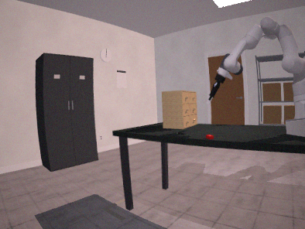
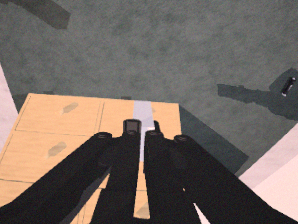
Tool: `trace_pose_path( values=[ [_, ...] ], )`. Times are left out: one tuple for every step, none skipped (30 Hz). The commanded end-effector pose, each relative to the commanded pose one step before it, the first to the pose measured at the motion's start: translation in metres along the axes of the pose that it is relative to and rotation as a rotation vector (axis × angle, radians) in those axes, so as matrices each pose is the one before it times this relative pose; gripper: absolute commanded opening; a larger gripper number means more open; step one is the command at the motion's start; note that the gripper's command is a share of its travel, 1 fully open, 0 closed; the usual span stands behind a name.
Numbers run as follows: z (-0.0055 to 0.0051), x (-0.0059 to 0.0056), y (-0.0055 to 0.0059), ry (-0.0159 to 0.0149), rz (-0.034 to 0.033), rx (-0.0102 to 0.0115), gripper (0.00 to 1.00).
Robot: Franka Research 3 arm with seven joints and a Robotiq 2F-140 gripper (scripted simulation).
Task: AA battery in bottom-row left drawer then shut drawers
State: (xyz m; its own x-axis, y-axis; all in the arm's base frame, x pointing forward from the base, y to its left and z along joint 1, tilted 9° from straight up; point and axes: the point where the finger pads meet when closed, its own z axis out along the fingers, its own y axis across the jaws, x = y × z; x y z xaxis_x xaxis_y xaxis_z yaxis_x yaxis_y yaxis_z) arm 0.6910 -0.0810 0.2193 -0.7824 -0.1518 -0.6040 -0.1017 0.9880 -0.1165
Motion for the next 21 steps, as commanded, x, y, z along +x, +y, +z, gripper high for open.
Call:
trace_pose_path(
  values=[
    [-0.00275,0.00695,0.00476,0.06514,0.02621,0.00045,0.1],
    [-0.0014,0.00064,-0.00021,0.01082,0.00021,0.00068,0.1],
    [-0.00143,0.00076,-0.00033,0.01121,0.00033,0.00104,0.1],
    [-0.00183,0.00044,0.0004,0.01463,-0.00031,-0.00122,0.1],
    [-0.00187,0.0007,0.00003,0.01472,-0.00002,-0.00009,0.1],
    [-0.0019,0.00093,-0.00032,0.01472,0.00028,0.00097,0.1],
    [-0.00239,0.00095,0.00016,0.0196,-0.00011,-0.0005,0.1],
    [-0.00272,0.0012,-0.00003,0.02168,0.00003,0.0001,0.1],
    [-0.00268,0.00132,-0.00015,0.02165,0.00014,0.00044,0.1],
    [0.0,0.0,0.0,0.0,0.0,0.0,0.1],
    [0.0,0.0,0.0,0.0,0.0,0.0,0.1],
    [-0.00258,0.00124,0.00009,0.02154,-0.00009,-0.00029,0.1],
    [-0.00268,0.00143,-0.00021,0.02105,0.00023,0.00069,0.1],
    [-0.00227,0.00122,0.00009,0.02007,-0.00014,-0.00038,0.1],
    [-0.00237,0.00135,-0.00004,0.01946,0.00006,0.00017,0.1],
    [-0.0022,0.00132,-0.00006,0.01874,0.00005,0.00014,0.1],
    [-0.00204,0.00126,0.0,0.01799,-0.00003,-0.00006,0.1],
    [-0.00207,0.00133,0.0,0.01729,0.00006,0.00011,0.1],
    [-0.00185,0.00123,-0.00005,0.01655,0.00001,0.00006,0.1],
    [-0.00175,0.00121,-0.00002,0.01582,-0.00001,0.0,0.1],
    [-0.00172,0.00125,0.00004,0.0151,0.00001,0.0,0.1]
  ],
)
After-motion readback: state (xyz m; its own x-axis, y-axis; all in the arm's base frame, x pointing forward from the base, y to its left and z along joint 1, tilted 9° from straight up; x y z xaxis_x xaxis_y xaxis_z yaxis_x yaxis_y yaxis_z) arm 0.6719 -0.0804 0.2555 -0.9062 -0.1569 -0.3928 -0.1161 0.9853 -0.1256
